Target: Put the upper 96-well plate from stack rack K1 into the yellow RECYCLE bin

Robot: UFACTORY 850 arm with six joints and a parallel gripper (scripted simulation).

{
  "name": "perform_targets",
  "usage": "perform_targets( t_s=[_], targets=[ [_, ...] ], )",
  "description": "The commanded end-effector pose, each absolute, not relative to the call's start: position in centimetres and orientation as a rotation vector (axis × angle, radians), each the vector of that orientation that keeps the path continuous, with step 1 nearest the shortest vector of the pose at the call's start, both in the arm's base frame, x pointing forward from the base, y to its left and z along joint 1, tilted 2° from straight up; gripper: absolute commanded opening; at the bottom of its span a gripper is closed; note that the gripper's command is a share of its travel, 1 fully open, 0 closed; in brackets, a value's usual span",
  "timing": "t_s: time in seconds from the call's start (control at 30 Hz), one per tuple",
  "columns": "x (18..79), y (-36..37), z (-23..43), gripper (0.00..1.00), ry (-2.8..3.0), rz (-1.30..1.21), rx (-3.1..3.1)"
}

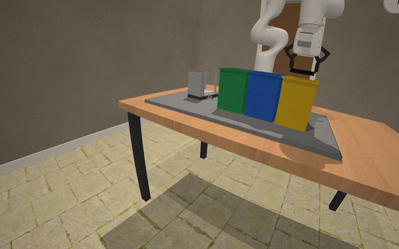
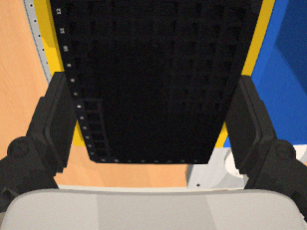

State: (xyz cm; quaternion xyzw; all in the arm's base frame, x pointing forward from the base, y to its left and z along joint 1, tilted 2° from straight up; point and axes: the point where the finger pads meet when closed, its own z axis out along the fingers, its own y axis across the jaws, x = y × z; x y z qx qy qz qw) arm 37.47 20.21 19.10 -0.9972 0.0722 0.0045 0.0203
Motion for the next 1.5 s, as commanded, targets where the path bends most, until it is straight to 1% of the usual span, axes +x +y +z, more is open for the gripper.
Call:
perform_targets(
  t_s=[0.0, 1.47],
  targets=[
    [37.54, 20.25, 19.10, 0.00, 0.224, 0.011, -3.092],
    [37.54, 20.27, 18.45, 0.00, 0.224, 0.011, -3.092]
  ],
)
